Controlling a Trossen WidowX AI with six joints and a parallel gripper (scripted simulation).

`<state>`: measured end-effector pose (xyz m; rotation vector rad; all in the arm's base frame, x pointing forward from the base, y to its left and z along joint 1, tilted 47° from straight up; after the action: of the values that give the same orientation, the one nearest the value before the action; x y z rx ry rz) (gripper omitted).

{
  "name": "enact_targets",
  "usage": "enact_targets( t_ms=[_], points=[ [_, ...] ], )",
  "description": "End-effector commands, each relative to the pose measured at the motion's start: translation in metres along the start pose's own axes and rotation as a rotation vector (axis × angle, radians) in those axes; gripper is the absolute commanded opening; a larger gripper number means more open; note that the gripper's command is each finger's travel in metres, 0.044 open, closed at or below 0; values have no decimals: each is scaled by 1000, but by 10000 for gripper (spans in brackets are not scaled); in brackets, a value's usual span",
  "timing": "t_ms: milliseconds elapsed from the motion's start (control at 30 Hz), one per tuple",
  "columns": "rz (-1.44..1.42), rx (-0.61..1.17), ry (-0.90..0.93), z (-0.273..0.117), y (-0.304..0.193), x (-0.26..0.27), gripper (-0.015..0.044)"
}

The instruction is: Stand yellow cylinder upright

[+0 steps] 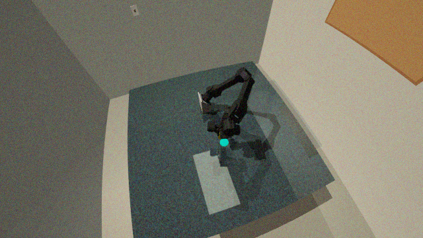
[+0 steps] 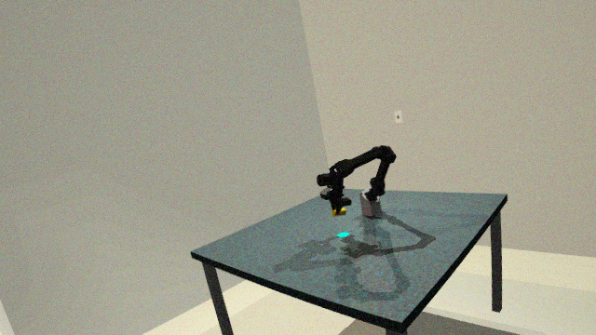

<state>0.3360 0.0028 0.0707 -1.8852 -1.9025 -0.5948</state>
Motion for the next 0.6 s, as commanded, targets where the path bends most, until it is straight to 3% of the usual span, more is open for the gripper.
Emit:
enact_targets(
  t_ms=[0,567],
  points=[
    [-5,-19,-24,0,0,0,105],
    [-17,-79,-104,9,0,-2,105]
  ],
)
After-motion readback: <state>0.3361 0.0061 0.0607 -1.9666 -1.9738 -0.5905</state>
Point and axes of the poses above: the point midway between the two fingers, 35 mm back from their tips, its own z axis out along the fingers, its own x axis across the jaws, y = z × x, the point moved 2 cm from there along -z, back along the fingers, and after that the axes turned 14 degrees about -z, right-handed, at the moved point
